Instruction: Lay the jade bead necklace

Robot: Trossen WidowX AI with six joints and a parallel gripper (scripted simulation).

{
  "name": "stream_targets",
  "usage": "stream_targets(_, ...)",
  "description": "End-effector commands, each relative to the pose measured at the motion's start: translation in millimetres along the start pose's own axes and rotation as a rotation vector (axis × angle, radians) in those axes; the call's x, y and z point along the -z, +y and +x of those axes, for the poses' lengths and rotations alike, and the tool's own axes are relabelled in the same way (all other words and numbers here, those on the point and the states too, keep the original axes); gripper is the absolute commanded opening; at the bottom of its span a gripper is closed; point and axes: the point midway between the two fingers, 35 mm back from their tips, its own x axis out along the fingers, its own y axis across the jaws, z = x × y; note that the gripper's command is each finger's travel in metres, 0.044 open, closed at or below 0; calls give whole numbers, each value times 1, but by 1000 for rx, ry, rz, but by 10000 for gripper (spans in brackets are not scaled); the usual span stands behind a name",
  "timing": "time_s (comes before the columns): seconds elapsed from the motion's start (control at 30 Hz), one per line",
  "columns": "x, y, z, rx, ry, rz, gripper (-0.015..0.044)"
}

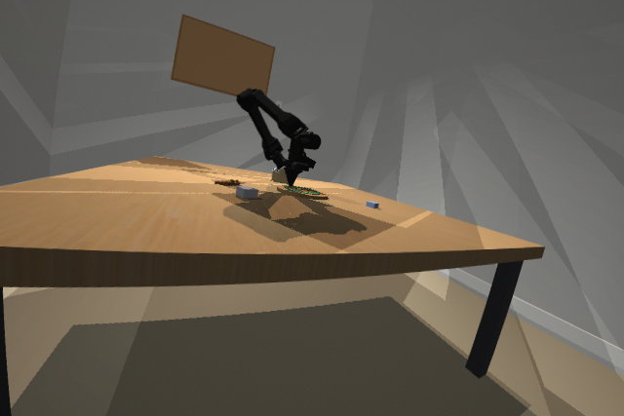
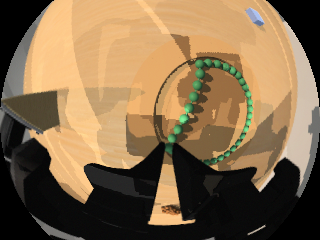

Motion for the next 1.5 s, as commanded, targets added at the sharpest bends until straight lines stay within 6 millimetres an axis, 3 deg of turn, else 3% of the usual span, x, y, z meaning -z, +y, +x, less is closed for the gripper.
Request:
stream_targets(0.0,0,0,0,0,0,1,131)
stream_targets(0.4,0,1,-1,-3,3,-8,440)
stream_targets(1.03,0,1,-5,-2,7,-10,440)
stream_targets(1.1,-1,1,-9,-2,6,35,387)
stream_targets(1.3,-11,-3,-36,-1,5,399,230)
stream_targets(1.47,-11,-3,-37,-1,5,411,120)
